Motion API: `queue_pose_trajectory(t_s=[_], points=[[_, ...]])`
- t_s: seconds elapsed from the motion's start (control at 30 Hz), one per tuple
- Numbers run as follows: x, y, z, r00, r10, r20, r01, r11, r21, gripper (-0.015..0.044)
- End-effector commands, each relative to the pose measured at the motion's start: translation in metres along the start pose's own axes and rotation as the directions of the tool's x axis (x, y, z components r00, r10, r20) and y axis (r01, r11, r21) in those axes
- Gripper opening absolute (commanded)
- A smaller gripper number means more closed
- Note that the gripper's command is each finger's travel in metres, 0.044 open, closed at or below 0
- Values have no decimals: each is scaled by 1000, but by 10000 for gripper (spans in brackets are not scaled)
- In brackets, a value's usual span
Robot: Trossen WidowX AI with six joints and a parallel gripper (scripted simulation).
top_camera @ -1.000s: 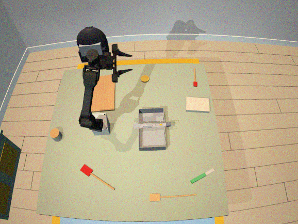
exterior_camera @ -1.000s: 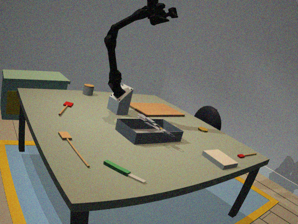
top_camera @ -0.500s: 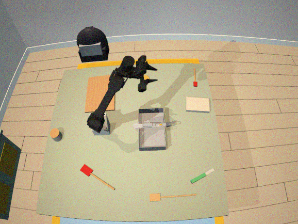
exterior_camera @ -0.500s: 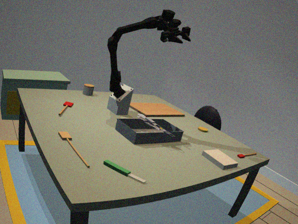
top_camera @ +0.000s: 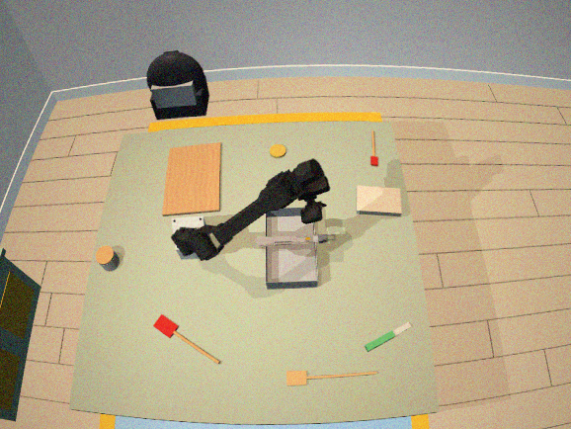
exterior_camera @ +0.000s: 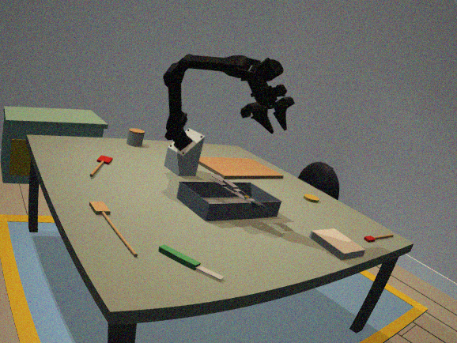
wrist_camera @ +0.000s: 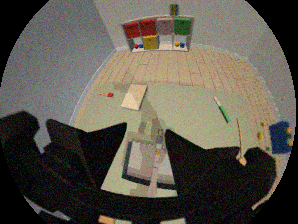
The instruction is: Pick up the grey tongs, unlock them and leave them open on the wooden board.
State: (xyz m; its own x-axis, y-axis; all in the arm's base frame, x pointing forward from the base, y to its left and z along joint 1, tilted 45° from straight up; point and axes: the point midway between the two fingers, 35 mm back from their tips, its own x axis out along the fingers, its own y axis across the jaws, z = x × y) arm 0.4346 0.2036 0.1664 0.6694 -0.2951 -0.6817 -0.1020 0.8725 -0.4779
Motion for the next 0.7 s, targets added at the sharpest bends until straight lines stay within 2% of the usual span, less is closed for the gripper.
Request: queue_pose_trajectory(t_s=[0.0, 0.13, 0.3, 0.67], points=[[49, -33, -42, 978, 35, -208, -39, 999, -12, 260], [80, -64, -83, 920, 94, -380, -93, 995, 23, 260], [106, -99, -139, 797, 207, -567, -165, 978, 126, 260], [107, -102, -150, 776, 227, -589, -174, 974, 146, 260]])
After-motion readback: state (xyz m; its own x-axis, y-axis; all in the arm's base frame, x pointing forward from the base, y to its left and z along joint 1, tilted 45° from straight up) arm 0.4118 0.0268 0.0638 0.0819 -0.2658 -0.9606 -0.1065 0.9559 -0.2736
